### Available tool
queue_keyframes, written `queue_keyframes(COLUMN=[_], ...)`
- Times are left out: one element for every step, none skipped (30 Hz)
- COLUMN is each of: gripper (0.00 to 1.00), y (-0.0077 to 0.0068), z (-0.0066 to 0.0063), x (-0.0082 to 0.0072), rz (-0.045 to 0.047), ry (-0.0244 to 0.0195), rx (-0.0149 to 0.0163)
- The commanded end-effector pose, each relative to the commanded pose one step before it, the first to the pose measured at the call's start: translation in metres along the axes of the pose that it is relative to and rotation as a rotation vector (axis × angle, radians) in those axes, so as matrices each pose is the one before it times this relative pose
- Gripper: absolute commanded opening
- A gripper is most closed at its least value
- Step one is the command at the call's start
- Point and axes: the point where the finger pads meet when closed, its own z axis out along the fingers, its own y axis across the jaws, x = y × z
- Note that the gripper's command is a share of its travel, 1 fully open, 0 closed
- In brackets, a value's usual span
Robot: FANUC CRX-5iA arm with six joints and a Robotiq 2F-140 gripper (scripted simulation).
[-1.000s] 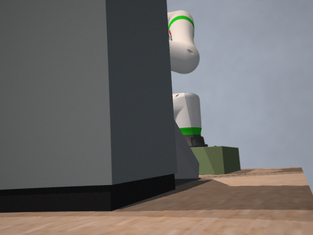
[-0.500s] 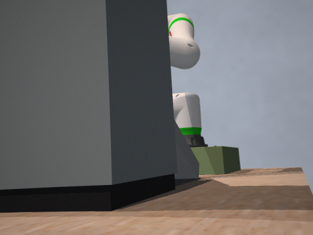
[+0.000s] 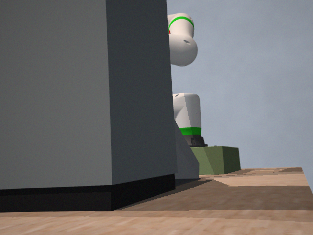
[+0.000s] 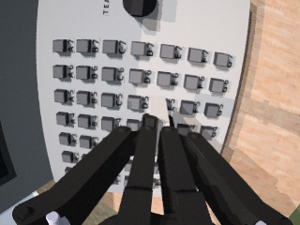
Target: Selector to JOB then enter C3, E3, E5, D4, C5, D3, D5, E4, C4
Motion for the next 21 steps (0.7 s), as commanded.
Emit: queue_keyframes(gripper=[0.0, 0.0, 0.0, 0.0, 0.0, 0.0, 0.0, 0.0, 0.0, 0.0, 0.0, 0.0, 0.0, 0.0, 0.0, 0.0, 0.0, 0.0, 0.0, 0.0, 0.0], y=[-0.01526, -0.00381, -0.00319, -0.00234, -0.00143, -0.00061, 0.0, 0.0, -0.0001, 0.0, 0.0, 0.0, 0.0, 0.0, 0.0, 0.0, 0.0, -0.00001, 0.0, 0.0, -0.00001], z=[-0.00068, 0.0, 0.0, 0.0, 0.0, 0.0, 0.0, 0.0, 0.0, 0.00002, 0.0001, 0.00024, 0.00043, 0.00065, 0.00087, 0.00108, 0.00128, 0.00145, 0.00158, 0.00167, 0.00171], x=[0.01288, 0.00381, 0.00319, 0.00235, 0.00143, 0.00061, 0.0, 0.0, 0.0001, 0.0, 0.0, 0.0, 0.0, 0.0, 0.0, 0.0, 0.0, 0.0, 0.0, 0.0, 0.0], rz=[-0.0035, 0.0, 0.0, -0.00001, -0.00001, -0.00001, 0.0, 0.0, 0.0, 0.0, 0.0, 0.0, 0.0, 0.0, 0.00001, 0.00001, 0.00001, 0.0, 0.0, 0.0, 0.0], ry=[-0.00172, 0.0, 0.0, -0.00002, -0.00002, -0.00002, 0.0, 0.0, 0.0, 0.0, 0.0, 0.0, 0.00001, 0.00001, 0.00001, 0.00001, 0.00001, 0.0, 0.0, 0.0, 0.0], rx=[0.00216, 0.0, 0.0, 0.00002, 0.00002, 0.00001, 0.0, 0.0, 0.0, 0.0, 0.0, 0.0, 0.0, -0.00001, -0.00001, -0.00001, -0.00001, 0.0, 0.0, 0.0, 0.0])
